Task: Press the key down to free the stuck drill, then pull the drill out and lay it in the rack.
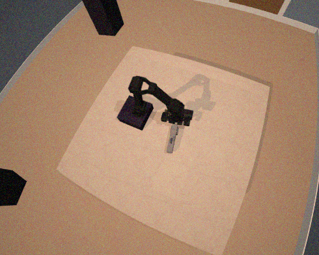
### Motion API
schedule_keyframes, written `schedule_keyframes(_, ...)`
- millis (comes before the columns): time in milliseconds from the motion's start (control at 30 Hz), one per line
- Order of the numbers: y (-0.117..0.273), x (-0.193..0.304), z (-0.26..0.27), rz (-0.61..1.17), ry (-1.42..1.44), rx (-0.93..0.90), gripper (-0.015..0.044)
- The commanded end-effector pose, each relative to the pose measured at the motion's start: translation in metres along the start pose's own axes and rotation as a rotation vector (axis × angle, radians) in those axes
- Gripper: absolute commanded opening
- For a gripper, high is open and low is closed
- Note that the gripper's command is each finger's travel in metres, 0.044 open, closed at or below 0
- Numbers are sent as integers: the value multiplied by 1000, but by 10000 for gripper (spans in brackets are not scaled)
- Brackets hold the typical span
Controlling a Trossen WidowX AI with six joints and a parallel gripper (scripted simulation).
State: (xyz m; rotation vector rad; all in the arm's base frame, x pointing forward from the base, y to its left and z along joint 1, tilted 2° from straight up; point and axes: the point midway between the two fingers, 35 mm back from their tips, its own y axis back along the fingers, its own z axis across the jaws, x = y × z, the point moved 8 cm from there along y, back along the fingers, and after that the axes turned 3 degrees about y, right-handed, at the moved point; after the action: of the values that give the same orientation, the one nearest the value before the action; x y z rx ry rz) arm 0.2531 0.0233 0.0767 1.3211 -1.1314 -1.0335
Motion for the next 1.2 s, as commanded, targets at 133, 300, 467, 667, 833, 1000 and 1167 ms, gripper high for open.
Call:
schedule_keyframes(133, 1, 0, 0, 0, 0, 2, 0)
schedule_keyframes(300, 0, -6, 0, 1, 4, -3, 0)
schedule_keyframes(467, 1, -11, 0, 0, 4, -3, 0)
schedule_keyframes(667, 1, -20, -1, 0, 4, -3, 0)
schedule_keyframes(833, 2, -27, -1, -1, 4, -3, 0)
schedule_keyframes(1000, 3, -35, -2, -2, 4, -3, 0)
schedule_keyframes(1167, 3, -41, -2, -2, 4, -3, 0)
